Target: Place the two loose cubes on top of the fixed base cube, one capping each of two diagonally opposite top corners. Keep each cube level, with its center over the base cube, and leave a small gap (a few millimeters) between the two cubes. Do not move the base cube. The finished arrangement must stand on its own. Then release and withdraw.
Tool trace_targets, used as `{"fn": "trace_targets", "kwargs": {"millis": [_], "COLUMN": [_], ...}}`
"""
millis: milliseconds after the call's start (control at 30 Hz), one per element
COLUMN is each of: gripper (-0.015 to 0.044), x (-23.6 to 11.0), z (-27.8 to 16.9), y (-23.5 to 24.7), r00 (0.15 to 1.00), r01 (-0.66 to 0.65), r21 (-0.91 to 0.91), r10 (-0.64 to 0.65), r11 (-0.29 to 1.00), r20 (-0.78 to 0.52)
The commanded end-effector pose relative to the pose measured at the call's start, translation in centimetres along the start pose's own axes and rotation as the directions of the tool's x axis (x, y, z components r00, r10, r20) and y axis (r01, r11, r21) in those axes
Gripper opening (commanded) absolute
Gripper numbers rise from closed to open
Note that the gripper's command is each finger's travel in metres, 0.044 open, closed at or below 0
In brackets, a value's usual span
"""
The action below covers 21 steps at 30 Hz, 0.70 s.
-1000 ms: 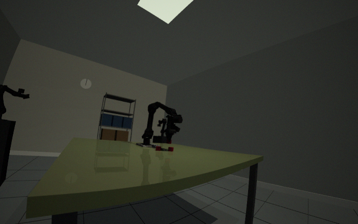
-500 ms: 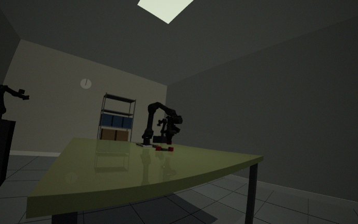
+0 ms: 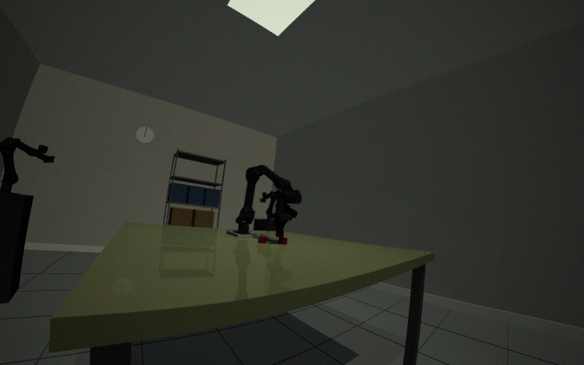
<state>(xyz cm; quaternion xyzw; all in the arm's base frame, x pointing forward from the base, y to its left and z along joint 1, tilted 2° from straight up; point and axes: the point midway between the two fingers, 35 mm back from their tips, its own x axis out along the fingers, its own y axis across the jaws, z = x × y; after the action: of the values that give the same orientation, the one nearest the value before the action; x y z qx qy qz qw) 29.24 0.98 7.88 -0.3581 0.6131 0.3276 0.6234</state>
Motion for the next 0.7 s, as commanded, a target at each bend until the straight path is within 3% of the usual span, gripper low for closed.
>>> {"fn": "trace_targets", "kwargs": {"millis": [0,500,633,667], "gripper": [0.0105,0.0105,0.0205,0.0205], "x": [0.06,0.2,0.2,0.2], "z": [-0.03,-0.03,-0.03,-0.03], "y": [-0.08,-0.08,-0.08,-0.08], "r00": [1.0,1.0,1.0,1.0], "r01": [0.004,0.004,0.004,0.004], "r21": [-0.003,0.0,0.0,0.0], "r10": [-0.004,-0.004,-0.004,-0.004], "r11": [1.0,1.0,1.0,1.0], "r20": [-0.001,-0.001,-0.001,-0.001]}}
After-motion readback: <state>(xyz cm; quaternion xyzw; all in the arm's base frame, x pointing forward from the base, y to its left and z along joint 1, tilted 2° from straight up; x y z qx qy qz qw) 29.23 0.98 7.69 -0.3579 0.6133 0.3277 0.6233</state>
